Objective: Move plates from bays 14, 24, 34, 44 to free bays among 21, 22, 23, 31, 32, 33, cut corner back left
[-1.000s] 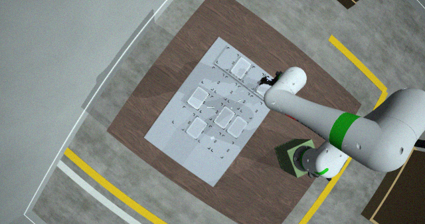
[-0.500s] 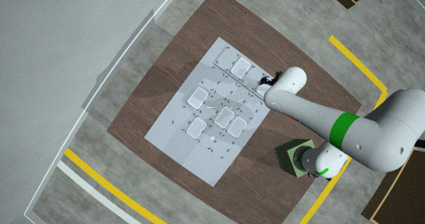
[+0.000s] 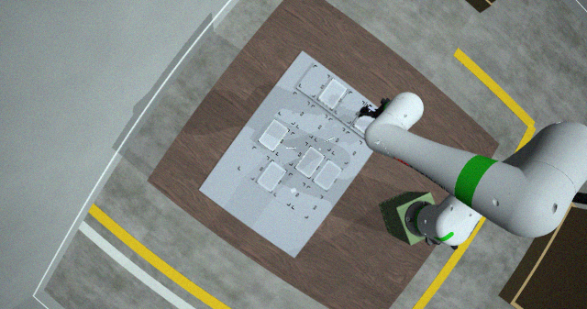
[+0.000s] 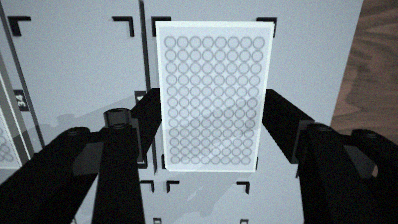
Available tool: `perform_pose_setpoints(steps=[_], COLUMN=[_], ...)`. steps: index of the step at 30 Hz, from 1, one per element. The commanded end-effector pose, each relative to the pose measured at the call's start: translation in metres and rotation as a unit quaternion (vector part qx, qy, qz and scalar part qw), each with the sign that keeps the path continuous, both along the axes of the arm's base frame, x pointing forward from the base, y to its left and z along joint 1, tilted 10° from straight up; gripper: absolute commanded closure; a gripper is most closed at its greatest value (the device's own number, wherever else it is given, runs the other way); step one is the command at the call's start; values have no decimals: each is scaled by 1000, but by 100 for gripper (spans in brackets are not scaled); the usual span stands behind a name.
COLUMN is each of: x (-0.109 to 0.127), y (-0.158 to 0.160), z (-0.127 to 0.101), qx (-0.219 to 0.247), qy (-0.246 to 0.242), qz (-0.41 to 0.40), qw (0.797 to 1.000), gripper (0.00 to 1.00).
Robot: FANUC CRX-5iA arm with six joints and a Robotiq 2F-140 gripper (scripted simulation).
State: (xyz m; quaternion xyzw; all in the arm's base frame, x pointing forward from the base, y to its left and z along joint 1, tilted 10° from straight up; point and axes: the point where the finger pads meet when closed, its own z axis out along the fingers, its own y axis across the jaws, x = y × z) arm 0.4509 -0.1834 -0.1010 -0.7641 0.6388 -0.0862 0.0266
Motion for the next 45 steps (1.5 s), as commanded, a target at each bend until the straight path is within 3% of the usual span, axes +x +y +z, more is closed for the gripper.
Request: perform_pose_setpoints(steps=[1, 31, 32, 45], x=[1, 1, 1, 1], y=[0, 0, 0, 0], z=[1, 1, 1, 1], qx=[0, 0, 0, 0], qy=[-1, -1, -1, -1], qz=[0, 0, 0, 0], qw=[1000, 1000, 1000, 1000], gripper=[41, 43, 90, 90])
